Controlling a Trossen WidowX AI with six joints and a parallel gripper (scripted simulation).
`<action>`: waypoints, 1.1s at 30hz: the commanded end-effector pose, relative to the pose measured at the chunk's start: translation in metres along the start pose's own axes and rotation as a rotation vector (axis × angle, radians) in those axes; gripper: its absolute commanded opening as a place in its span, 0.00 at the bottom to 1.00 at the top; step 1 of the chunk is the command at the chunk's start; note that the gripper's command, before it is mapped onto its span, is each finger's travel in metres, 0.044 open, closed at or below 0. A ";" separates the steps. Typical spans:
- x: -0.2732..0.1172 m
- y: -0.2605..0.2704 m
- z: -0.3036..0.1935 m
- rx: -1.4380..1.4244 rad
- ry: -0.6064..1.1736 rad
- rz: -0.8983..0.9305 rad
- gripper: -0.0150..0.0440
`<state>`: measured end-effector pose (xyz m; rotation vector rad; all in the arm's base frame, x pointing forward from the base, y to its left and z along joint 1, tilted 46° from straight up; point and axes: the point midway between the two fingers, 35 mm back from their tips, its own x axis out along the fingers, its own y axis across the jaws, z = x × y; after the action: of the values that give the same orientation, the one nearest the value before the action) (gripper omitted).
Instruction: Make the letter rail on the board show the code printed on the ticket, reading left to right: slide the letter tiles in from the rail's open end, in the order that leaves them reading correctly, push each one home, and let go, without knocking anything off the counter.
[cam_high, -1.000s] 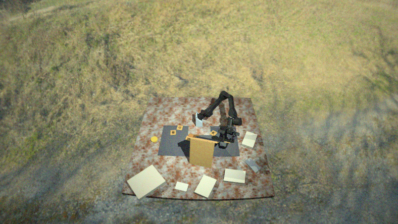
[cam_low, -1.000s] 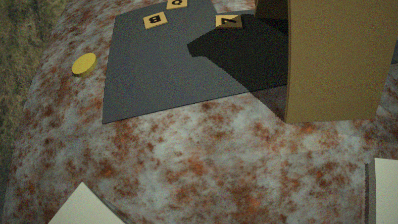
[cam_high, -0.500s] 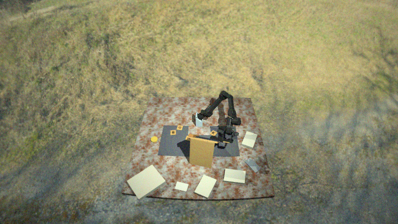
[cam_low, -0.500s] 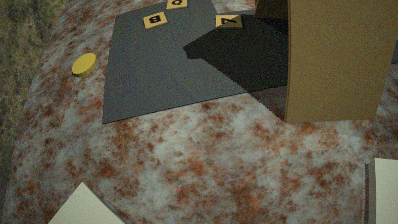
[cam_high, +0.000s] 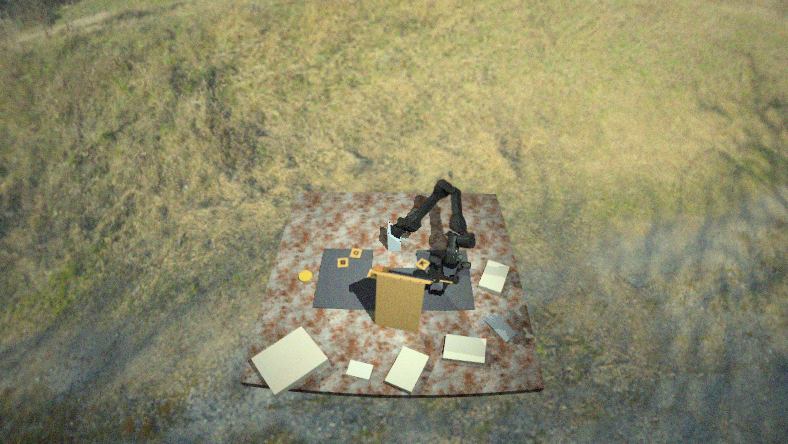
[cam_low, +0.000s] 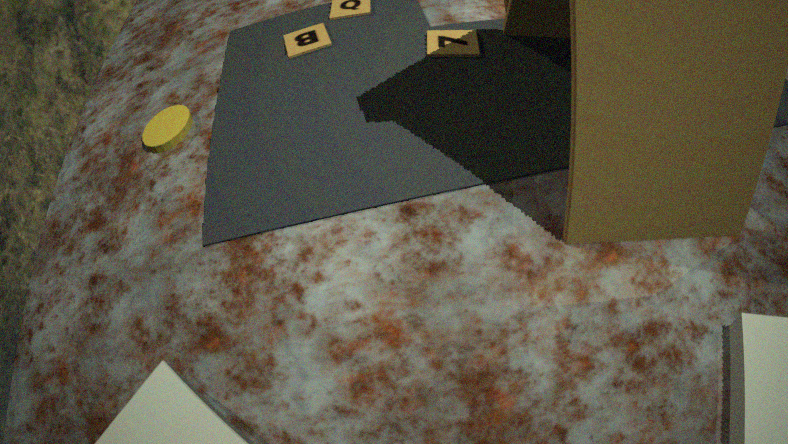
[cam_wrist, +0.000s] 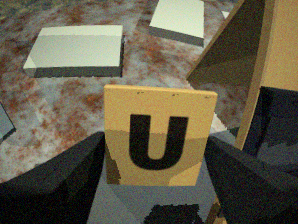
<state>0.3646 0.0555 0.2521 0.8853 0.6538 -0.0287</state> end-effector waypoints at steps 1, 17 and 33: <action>0.000 -0.003 -0.001 -0.003 0.002 0.000 0.25; 0.001 -0.011 -0.001 -0.003 0.002 -0.001 0.25; 0.001 -0.019 -0.001 -0.003 0.003 -0.001 0.25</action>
<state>0.3603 0.0450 0.2400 0.8842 0.6548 -0.0295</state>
